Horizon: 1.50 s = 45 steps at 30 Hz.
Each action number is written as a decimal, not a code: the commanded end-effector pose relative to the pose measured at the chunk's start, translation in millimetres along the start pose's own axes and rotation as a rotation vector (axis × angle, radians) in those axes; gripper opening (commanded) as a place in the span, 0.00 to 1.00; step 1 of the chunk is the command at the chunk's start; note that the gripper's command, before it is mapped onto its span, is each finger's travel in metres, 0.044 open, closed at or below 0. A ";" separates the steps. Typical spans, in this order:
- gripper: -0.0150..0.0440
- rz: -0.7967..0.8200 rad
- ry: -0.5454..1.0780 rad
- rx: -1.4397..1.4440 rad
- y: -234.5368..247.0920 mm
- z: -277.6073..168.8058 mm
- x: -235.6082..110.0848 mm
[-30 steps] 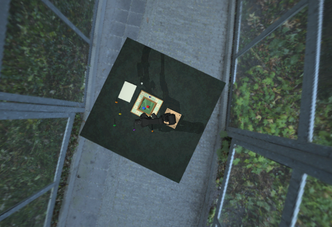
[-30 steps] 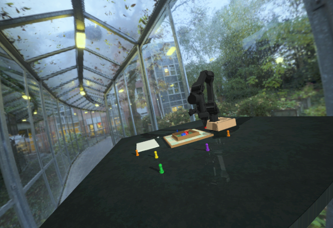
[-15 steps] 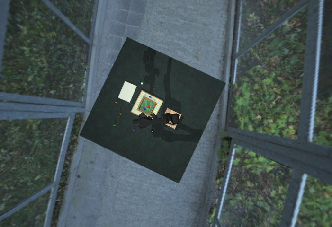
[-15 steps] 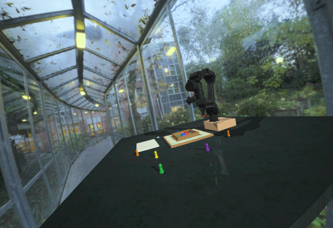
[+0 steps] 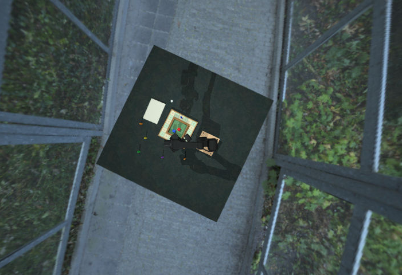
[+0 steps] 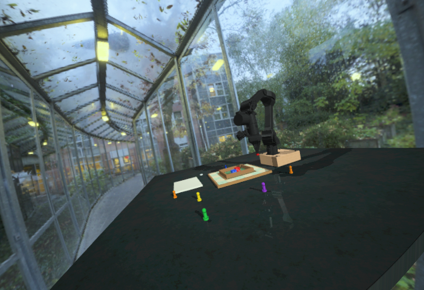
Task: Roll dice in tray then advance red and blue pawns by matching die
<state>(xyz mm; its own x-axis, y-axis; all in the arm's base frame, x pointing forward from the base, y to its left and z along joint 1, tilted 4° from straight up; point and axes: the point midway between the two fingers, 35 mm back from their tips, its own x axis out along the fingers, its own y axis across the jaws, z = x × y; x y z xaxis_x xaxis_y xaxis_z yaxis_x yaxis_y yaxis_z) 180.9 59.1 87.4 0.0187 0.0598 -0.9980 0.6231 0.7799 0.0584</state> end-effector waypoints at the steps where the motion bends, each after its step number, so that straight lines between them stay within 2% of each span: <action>1: 0.25 0.008 -0.001 -0.005 -8.6 3.5 14.1; 19: 0.25 0.007 0.000 -0.005 -22.4 6.9 69.5; 37: 0.25 0.007 0.000 -0.005 -22.4 6.7 87.1; 45: 0.61 0.010 -0.009 -0.009 -22.0 8.1 81.6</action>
<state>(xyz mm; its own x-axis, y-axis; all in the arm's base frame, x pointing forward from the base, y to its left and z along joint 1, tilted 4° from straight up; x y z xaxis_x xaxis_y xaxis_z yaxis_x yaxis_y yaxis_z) 175.1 41.8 4.0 0.0314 0.0617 -0.9976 0.6154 0.7852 0.0679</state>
